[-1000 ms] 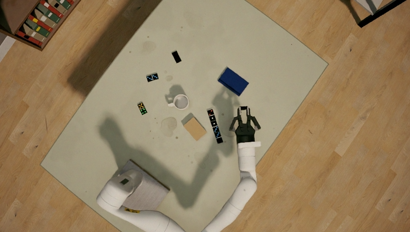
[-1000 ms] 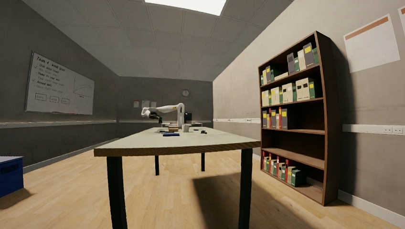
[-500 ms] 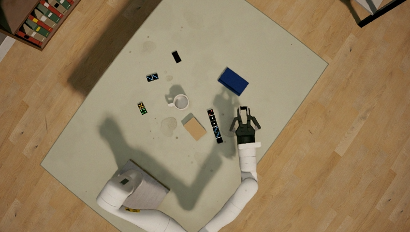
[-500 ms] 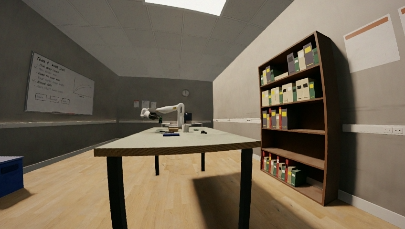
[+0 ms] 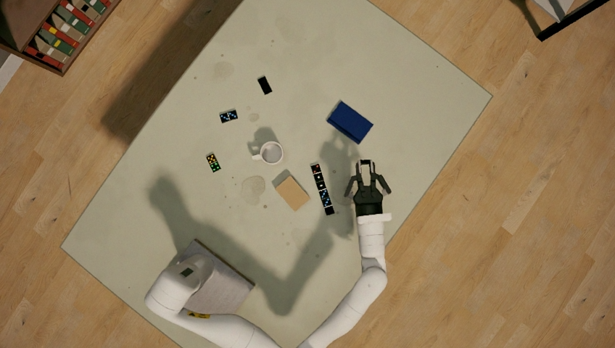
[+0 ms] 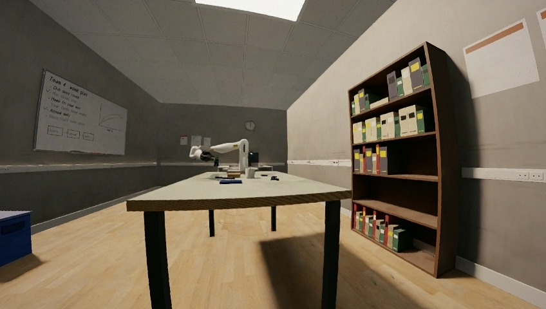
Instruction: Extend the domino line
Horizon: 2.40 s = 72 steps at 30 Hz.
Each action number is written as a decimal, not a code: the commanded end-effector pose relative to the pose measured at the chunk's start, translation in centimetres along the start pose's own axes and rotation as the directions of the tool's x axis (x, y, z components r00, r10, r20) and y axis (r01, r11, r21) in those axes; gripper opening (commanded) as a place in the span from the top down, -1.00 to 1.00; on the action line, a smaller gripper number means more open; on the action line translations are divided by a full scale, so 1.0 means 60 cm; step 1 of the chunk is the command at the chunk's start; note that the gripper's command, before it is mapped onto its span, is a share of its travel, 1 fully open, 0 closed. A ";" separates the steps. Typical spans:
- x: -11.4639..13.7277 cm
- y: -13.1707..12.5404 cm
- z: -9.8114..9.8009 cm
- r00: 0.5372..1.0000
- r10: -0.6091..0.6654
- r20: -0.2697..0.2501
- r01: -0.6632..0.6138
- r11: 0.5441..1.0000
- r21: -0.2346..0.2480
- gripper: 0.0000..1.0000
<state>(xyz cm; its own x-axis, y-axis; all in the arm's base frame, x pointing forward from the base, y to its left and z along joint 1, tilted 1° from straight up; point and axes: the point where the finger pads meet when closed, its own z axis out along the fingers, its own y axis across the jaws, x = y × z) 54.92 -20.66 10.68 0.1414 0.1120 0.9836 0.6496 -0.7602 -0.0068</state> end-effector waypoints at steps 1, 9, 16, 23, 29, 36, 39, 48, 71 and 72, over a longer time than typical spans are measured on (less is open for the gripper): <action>0.002 0.000 0.000 1.000 -0.002 0.000 0.002 1.000 0.000 0.38; 0.000 0.000 0.000 1.000 -0.002 0.000 0.002 1.000 0.000 0.38; -0.007 0.001 0.001 1.000 -0.002 0.001 0.002 1.000 0.000 0.38; -0.027 0.001 0.005 1.000 -0.002 0.001 0.002 1.000 0.000 0.38; -0.043 0.001 0.007 1.000 -0.002 0.001 0.002 1.000 0.000 0.38; -0.077 0.001 0.013 1.000 -0.002 0.001 0.002 1.000 0.000 0.38; -0.092 0.002 0.016 1.000 -0.002 0.001 0.002 1.000 0.000 0.38; -0.123 0.002 0.021 1.000 -0.002 0.001 0.002 1.000 0.000 0.38; -0.159 0.003 0.027 1.000 -0.002 0.001 0.002 1.000 0.000 0.38; -0.159 0.003 0.027 1.000 -0.002 0.001 0.002 1.000 0.000 0.38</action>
<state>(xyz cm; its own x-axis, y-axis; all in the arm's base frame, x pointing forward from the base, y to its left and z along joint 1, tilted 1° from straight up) 54.89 -20.75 0.91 0.1419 0.1128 0.9834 0.6498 -0.7601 -0.0065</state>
